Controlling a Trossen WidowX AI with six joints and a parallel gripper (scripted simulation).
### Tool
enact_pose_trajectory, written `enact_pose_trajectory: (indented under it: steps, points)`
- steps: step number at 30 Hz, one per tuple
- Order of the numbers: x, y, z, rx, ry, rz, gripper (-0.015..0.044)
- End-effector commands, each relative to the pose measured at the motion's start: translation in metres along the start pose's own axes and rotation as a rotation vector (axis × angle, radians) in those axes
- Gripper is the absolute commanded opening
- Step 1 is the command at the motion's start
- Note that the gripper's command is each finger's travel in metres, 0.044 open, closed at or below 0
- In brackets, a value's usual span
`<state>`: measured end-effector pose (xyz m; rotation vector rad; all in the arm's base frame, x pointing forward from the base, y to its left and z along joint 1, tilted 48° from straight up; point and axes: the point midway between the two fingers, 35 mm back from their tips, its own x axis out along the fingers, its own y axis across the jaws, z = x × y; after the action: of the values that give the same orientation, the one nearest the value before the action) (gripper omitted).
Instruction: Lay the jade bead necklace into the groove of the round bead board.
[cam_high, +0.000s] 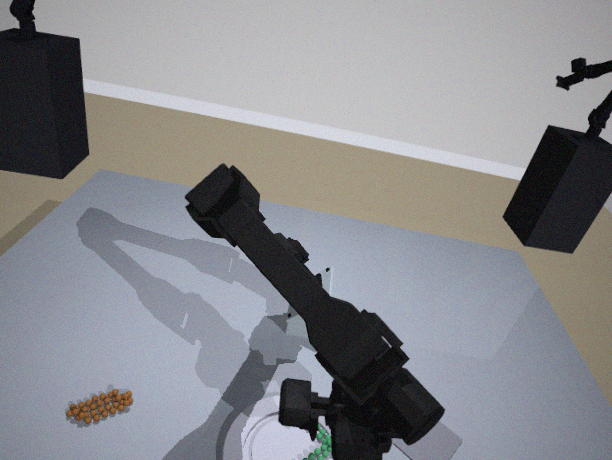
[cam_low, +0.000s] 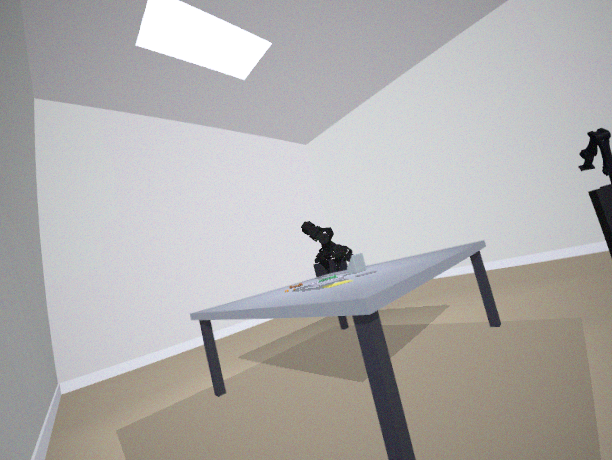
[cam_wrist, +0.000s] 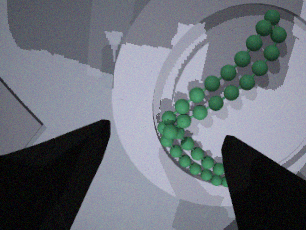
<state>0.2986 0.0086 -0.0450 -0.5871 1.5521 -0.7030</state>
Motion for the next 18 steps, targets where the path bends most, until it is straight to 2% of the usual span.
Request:
enact_pose_trajectory:
  steps: [1, 18]
  points:
    - [0.006, 0.0, 0.0, -0.005, 0.0, -0.004, 0.031]
    - [0.03, -0.002, -0.002, -0.005, 0.001, -0.006, 0.031]
